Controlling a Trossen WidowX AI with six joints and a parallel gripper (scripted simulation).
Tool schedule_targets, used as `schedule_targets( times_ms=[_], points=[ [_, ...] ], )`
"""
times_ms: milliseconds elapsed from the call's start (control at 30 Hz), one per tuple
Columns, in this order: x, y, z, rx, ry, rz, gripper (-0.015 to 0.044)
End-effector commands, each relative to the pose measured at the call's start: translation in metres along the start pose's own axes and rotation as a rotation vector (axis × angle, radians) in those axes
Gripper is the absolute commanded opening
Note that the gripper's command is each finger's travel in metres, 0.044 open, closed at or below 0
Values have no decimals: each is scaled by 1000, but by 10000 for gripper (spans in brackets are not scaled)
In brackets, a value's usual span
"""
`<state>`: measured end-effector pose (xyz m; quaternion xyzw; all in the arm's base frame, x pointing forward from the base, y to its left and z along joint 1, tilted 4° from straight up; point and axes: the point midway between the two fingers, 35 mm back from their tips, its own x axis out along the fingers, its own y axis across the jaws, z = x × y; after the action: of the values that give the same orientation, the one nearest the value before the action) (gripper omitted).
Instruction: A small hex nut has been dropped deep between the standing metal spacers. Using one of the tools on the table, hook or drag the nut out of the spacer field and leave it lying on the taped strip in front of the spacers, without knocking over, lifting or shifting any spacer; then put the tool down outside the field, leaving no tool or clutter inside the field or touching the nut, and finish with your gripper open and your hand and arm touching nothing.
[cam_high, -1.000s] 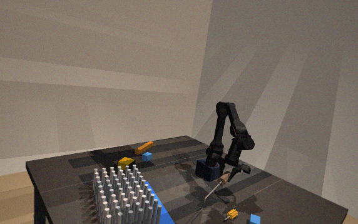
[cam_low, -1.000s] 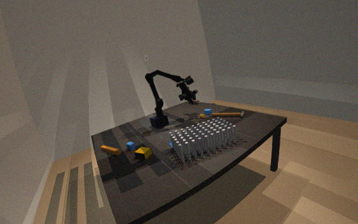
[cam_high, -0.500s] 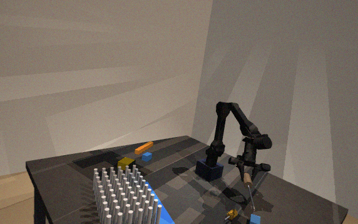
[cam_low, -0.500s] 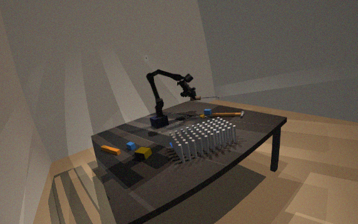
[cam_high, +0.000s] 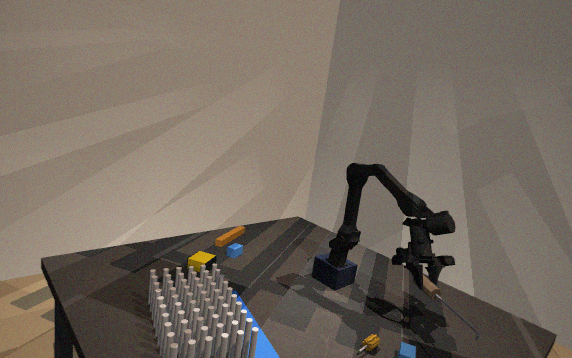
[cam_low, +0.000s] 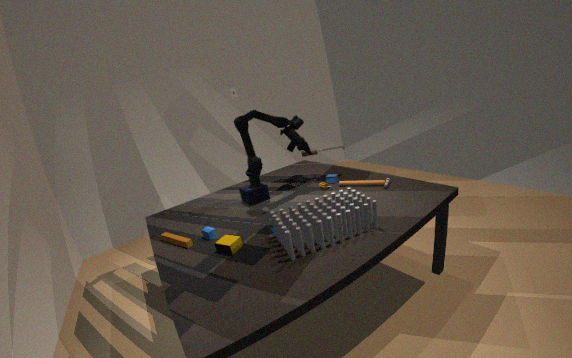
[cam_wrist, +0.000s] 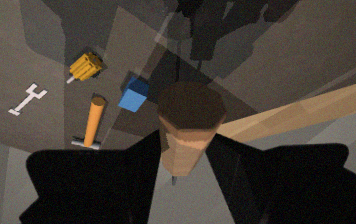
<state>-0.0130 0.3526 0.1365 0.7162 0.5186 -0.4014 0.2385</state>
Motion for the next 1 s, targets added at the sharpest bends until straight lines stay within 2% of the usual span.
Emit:
schedule_targets(
  times_ms=[0,167,967],
  points=[
    [-7,-26,-1,-76,15,-61,0],
    [-11,-46,3,-144,17,-105,0],
    [10,-50,10,-143,17,-106,0]
  ],
)
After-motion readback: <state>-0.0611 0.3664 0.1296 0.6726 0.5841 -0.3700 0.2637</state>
